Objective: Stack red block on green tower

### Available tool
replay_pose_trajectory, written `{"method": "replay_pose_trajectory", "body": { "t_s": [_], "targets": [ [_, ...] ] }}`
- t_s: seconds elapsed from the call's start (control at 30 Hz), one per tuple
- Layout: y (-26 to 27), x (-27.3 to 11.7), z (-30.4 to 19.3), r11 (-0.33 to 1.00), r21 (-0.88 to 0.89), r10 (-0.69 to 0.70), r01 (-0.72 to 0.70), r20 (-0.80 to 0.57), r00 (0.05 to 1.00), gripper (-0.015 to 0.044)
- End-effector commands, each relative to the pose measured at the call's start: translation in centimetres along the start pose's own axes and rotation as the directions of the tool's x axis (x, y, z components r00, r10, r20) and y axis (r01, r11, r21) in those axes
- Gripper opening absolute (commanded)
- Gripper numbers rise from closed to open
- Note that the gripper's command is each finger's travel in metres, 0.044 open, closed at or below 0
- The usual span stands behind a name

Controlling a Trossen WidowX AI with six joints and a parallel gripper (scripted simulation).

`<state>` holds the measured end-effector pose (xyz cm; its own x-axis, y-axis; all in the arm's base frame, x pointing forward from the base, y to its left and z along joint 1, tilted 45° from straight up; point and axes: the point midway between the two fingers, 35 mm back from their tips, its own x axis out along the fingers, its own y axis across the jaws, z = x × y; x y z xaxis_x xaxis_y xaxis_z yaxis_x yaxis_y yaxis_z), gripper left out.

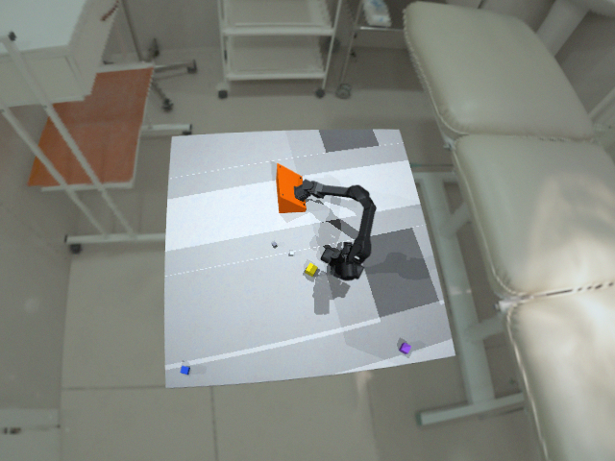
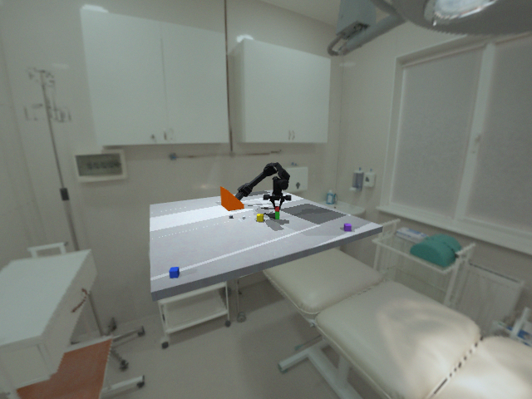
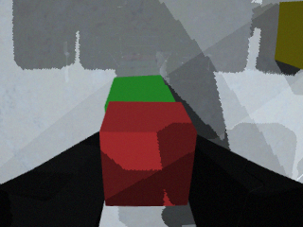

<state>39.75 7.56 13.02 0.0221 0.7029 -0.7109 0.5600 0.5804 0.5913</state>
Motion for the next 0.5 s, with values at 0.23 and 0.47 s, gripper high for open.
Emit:
{"method": "replay_pose_trajectory", "body": {
  "t_s": [0.23, 0.47],
  "targets": [
    [-0.03, 0.01, 0.01, 1.0, 0.001, 0.0, 0.0, 0.0, 1.0, 0.0341],
    [-0.03, 0.01, 0.01, 1.0, 0.001, 0.0, 0.0, 0.0, 1.0, 0.044]
  ]
}}
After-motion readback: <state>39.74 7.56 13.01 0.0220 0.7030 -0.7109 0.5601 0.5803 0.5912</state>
